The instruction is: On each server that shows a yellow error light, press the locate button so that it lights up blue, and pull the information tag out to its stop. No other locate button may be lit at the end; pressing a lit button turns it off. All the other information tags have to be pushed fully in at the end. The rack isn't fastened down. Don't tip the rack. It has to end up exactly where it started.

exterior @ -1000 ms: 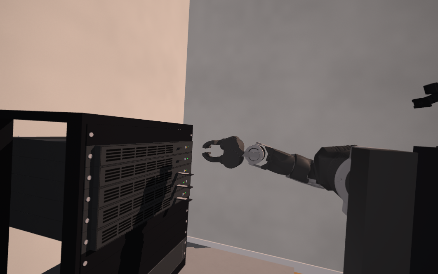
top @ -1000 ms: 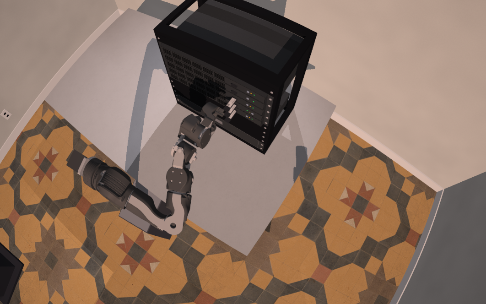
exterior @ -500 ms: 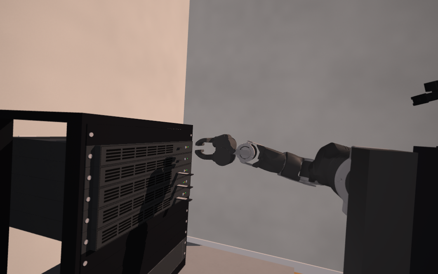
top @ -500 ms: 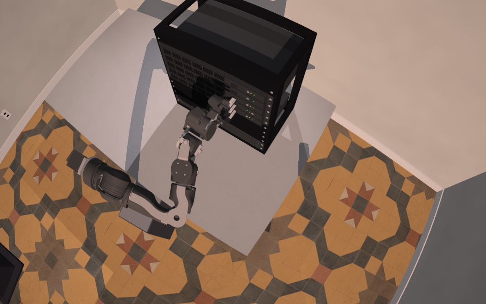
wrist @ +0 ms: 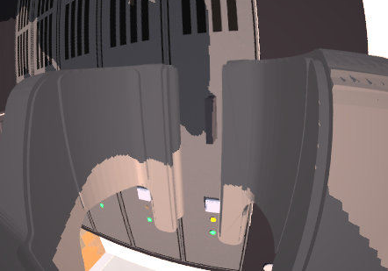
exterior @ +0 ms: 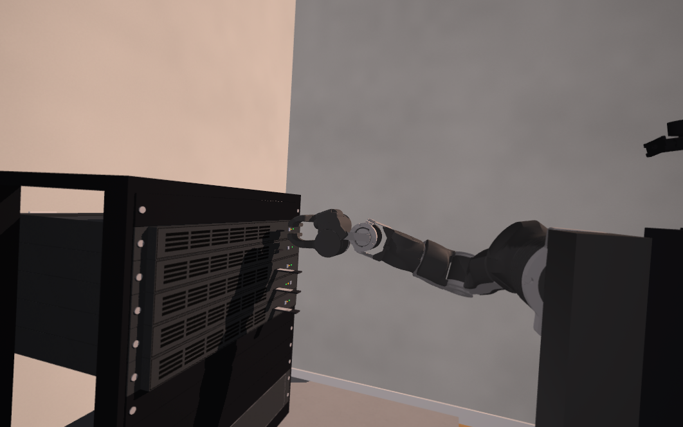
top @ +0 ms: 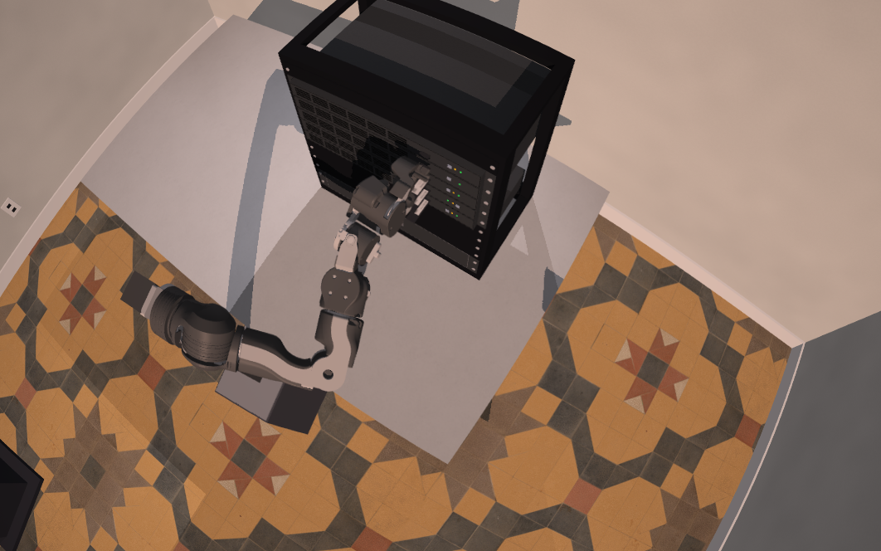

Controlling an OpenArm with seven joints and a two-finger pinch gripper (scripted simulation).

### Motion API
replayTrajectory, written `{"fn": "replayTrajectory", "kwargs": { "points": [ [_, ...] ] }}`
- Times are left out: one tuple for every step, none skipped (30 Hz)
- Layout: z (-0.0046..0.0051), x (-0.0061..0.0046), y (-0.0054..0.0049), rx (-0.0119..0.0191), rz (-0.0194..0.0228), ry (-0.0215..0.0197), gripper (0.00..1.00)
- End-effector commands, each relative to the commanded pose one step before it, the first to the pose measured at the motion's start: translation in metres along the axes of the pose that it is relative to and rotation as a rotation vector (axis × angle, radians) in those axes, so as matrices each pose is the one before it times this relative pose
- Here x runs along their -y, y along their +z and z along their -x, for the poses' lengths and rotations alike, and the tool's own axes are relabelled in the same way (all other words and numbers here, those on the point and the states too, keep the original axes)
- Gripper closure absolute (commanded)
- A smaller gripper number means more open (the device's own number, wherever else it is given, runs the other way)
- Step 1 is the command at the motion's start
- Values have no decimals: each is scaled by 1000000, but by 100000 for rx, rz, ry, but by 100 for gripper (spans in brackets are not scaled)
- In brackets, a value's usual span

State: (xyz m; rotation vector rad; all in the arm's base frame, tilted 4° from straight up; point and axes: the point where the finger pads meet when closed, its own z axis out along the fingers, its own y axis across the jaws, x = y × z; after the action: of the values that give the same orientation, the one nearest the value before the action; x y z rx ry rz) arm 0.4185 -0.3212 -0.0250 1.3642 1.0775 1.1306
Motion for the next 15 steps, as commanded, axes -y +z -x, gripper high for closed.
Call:
{"fn": "replayTrajectory", "kwargs": {
  "points": [
    [-1932, 3006, 3625, -850, -1220, -1315, 90],
    [13, 34, 2803, 4, -9, 6, 90],
    [0, 0, 0, 0, 0, 0, 90],
    [0, 0, 0, 0, 0, 0, 90],
    [-59, 14, 2607, -10, -13, -8, 90],
    [29, 35, 2457, 6, -7, 9, 90],
    [-48, 14, 2217, -8, -12, -7, 90],
    [20, 28, 2023, 4, -6, 6, 90],
    [-16, 17, 1776, -2, -8, -1, 90],
    [-38, 9, 1528, -6, -9, -5, 90],
    [22, 20, 1312, 4, -3, 6, 90],
    [0, 13, 1068, 0, -4, 1, 90],
    [-11, 8, 838, -2, -4, -1, 90],
    [-14, 4, 626, -2, -3, -2, 90],
    [-13, 2, 438, -2, -3, -2, 90]
  ]
}}
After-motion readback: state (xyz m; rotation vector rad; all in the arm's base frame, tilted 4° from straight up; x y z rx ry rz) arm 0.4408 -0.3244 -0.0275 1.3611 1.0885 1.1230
